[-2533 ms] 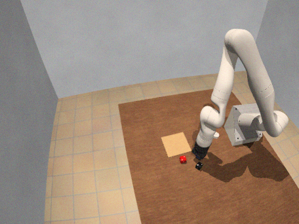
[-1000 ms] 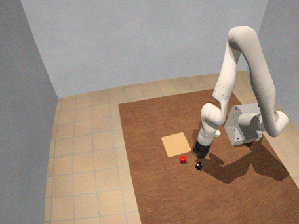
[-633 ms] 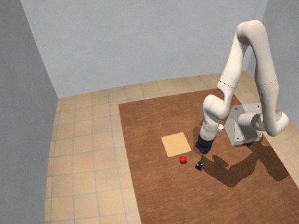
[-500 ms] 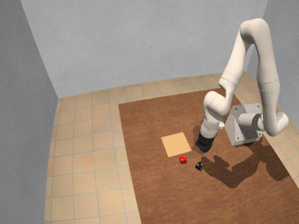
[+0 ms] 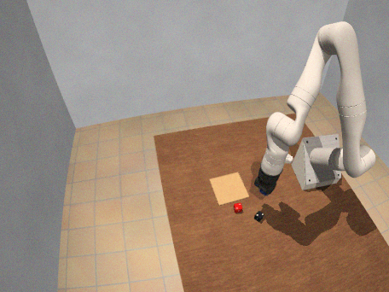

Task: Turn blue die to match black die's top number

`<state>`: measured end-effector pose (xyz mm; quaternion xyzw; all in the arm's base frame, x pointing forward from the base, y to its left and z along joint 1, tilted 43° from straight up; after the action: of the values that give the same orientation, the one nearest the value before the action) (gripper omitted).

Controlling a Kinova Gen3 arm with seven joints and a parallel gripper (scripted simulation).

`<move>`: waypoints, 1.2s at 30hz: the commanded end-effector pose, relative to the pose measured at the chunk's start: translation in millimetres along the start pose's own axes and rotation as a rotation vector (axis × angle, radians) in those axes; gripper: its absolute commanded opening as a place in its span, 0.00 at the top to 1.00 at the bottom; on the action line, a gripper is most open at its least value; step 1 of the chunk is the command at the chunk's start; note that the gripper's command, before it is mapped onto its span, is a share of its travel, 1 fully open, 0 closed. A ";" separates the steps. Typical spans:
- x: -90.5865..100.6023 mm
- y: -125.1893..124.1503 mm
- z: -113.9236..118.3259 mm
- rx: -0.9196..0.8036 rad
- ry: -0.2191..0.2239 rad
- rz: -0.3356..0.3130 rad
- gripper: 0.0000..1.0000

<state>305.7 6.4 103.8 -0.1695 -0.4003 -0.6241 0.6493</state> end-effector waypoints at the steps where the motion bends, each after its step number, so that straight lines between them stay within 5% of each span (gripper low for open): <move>1: 0.7 0.2 -0.6 -0.001 -0.002 -0.002 0.43; 36: 0.8 3.8 -8.6 0.157 0.003 0.000 0.43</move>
<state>311.0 0.0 100.2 -0.1201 -0.4475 -0.5899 0.6613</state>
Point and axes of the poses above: the point where the finger pads meet when closed, its own x axis back along the fingers, its own z axis across the jaws, y = z × x, the point moved 5 cm from there along x, back along the fingers, and after that the axes turned 13 degrees about -x, right-handed, at the moved point
